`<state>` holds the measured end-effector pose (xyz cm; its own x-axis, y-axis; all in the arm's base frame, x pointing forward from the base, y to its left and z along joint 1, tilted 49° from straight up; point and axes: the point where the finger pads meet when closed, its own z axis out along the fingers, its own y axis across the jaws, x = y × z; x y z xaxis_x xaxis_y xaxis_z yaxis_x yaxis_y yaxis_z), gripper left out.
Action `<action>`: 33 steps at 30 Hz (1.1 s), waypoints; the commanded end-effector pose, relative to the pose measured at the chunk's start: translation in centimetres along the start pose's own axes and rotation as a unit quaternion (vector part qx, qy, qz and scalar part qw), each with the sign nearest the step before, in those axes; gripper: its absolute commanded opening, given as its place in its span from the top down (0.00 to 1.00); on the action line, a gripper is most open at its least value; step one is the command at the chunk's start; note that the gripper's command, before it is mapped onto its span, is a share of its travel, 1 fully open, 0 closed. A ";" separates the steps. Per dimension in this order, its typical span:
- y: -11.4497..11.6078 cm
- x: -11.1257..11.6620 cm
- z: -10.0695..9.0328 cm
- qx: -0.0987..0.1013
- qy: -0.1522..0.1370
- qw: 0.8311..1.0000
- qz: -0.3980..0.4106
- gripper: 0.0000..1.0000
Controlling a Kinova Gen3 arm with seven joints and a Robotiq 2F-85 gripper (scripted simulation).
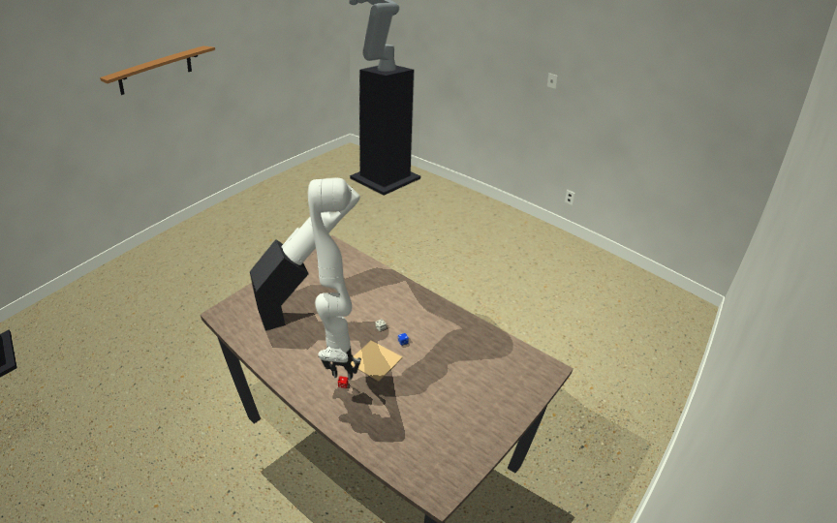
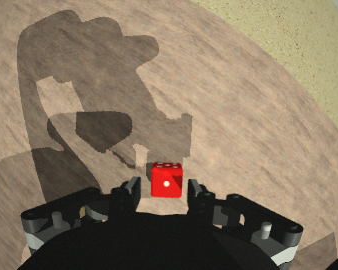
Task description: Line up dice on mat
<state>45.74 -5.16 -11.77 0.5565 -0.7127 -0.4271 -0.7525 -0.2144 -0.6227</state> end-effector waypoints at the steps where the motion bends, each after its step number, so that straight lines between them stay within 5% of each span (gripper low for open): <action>1: 0.2 0.4 0.0 -0.002 0.004 1.000 -0.003 0.54; 33: 0.5 0.4 0.0 -0.002 0.002 1.000 -0.002 0.54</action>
<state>45.74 -5.23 -11.97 0.5555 -0.7136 -0.4269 -0.7530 -0.2140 -0.6223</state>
